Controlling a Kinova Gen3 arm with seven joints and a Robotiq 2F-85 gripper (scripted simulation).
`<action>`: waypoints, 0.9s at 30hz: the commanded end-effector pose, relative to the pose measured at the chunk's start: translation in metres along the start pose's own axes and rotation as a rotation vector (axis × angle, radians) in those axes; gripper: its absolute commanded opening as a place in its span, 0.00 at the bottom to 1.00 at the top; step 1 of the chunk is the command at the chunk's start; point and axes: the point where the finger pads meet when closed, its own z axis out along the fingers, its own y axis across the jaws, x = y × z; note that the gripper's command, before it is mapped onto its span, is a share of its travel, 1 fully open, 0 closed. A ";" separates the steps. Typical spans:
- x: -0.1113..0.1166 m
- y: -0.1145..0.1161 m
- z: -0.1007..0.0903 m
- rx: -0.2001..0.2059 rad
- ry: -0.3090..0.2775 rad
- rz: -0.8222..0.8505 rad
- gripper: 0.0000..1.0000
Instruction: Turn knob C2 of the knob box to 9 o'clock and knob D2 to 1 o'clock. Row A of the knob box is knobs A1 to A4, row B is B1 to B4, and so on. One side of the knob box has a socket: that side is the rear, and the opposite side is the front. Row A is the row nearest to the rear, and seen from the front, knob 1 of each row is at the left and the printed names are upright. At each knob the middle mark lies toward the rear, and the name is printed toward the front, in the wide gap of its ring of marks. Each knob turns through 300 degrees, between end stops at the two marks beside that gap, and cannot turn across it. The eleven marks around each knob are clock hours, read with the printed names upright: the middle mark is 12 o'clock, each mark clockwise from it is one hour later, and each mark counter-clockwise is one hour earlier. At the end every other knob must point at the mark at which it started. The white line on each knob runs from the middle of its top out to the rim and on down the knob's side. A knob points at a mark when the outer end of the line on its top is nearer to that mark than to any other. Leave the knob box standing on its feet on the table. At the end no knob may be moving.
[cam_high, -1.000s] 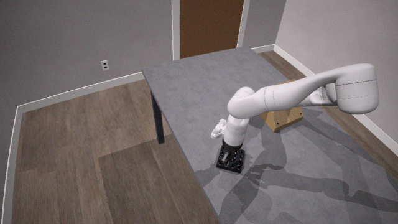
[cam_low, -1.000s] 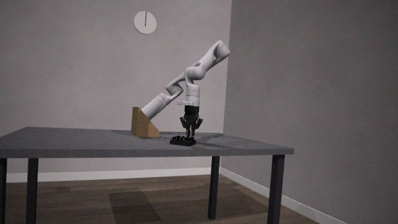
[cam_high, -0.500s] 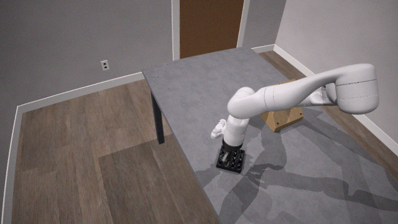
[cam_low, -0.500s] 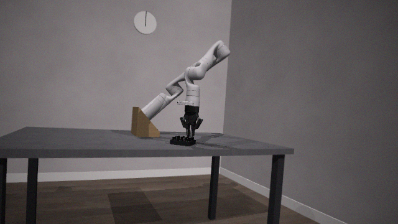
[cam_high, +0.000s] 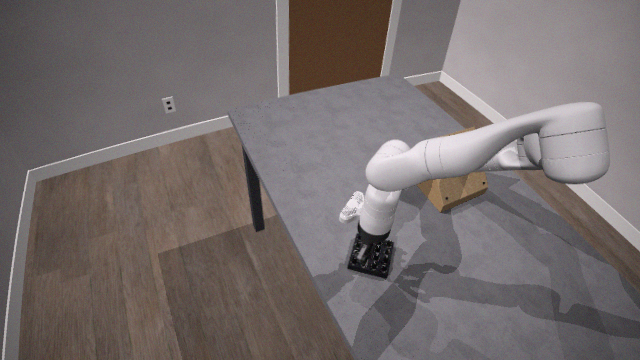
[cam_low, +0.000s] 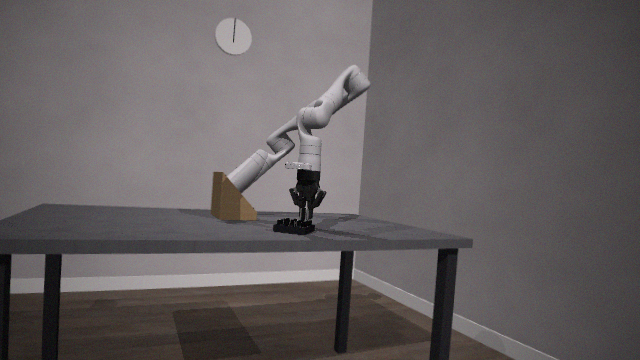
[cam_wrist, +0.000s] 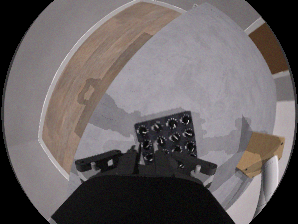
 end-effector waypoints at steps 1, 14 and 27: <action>0.000 0.000 -0.001 0.001 0.001 0.000 0.19; 0.000 0.000 0.005 0.001 0.001 0.000 0.19; 0.000 0.000 0.012 0.001 0.001 0.000 0.19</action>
